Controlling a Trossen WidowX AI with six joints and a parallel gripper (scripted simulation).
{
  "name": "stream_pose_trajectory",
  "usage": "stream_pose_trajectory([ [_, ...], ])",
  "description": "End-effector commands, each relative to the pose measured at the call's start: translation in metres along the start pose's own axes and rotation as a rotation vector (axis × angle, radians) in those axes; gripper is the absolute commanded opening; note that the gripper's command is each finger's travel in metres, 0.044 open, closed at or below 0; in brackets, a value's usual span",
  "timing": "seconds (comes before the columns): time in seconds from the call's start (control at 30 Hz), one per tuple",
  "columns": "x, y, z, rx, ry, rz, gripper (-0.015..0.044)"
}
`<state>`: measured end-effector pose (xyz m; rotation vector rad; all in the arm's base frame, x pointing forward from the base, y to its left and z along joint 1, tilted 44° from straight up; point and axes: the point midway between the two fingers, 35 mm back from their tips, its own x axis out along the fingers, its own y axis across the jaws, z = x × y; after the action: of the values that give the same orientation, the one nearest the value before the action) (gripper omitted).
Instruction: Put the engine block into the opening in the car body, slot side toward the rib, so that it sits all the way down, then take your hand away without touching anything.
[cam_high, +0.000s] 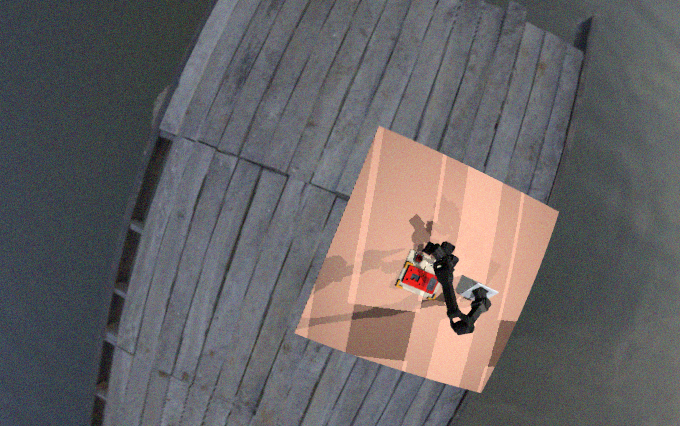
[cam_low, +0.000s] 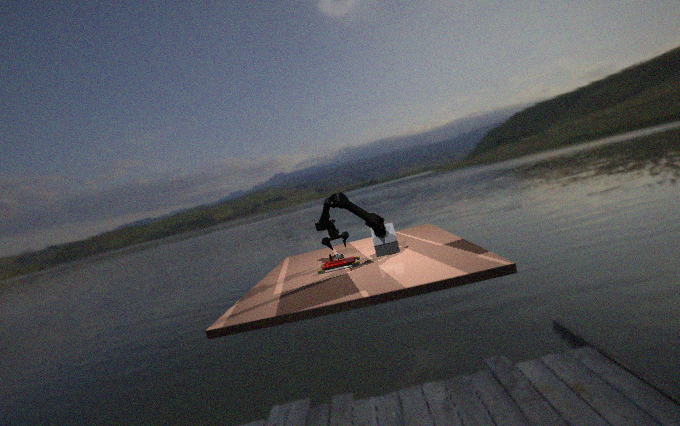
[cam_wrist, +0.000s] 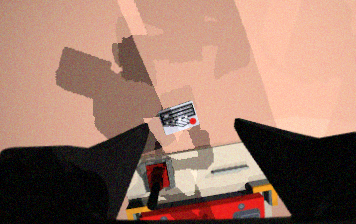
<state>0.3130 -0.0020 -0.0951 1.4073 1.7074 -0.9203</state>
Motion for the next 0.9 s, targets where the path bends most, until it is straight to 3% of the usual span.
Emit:
stream_pose_trajectory([
  [0.0, -0.003, 0.002, 0.001, 0.112, 0.025, 0.004, 0.0440],
  [0.87, -0.022, 0.005, 0.008, 0.992, 0.203, -0.063, 0.0440],
])
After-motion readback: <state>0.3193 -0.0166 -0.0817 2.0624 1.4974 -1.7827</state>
